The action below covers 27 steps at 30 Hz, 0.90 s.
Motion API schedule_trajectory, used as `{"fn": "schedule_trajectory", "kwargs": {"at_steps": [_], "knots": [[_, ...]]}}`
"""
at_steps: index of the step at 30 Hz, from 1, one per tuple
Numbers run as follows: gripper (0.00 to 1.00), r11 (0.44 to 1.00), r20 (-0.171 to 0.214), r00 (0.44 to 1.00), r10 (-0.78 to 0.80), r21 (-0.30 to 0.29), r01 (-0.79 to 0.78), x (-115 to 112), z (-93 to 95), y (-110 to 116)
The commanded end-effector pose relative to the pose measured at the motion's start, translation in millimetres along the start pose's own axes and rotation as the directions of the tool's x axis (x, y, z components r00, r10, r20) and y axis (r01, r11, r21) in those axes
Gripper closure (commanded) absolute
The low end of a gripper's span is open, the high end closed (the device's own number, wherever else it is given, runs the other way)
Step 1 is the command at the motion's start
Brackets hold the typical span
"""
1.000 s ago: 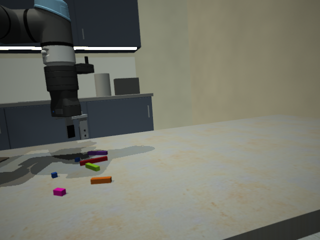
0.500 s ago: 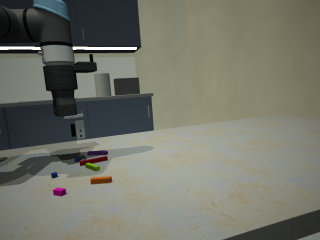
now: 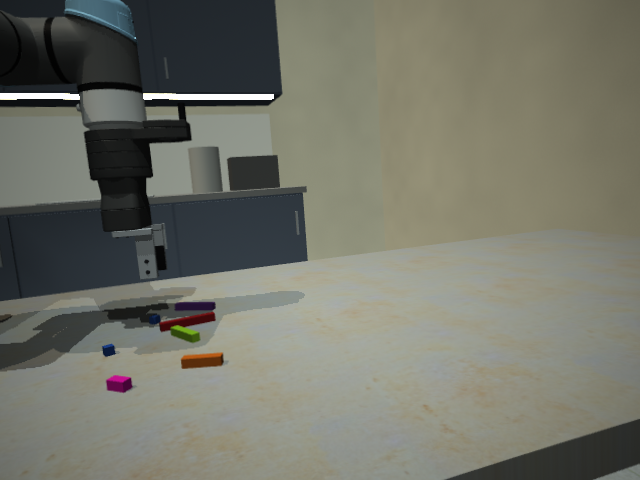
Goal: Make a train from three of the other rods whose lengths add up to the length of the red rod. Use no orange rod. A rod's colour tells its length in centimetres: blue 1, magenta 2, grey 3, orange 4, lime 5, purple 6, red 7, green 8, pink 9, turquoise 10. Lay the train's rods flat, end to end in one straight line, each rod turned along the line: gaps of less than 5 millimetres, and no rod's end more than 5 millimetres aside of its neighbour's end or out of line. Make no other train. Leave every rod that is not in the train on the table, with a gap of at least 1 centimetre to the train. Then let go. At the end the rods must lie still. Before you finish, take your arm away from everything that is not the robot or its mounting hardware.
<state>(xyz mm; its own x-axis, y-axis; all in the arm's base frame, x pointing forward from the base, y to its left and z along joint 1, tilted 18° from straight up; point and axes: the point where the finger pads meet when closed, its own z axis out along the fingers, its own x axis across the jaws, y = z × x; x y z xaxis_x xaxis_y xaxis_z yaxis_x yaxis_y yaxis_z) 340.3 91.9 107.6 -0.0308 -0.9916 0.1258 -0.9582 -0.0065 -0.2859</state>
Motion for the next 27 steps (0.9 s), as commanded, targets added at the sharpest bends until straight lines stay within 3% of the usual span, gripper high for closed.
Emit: {"fn": "schedule_trajectory", "kwargs": {"at_steps": [1,9,23,24,27], "knots": [[0.0,0.986,0.0,0.986,0.167,0.001,-0.167,1.7,-1.1,1.6],[0.0,0.938,0.001,0.938,0.348,0.001,-0.348,3.5,-2.1,4.7],[0.0,0.912,0.001,0.912,0.41,0.001,-0.41,4.1,-2.4,6.1],[0.46,0.912,0.001,0.912,0.41,0.001,-0.41,4.1,-2.4,6.1],[0.46,0.912,0.001,0.912,0.41,0.001,-0.41,4.1,-2.4,6.1]]}}
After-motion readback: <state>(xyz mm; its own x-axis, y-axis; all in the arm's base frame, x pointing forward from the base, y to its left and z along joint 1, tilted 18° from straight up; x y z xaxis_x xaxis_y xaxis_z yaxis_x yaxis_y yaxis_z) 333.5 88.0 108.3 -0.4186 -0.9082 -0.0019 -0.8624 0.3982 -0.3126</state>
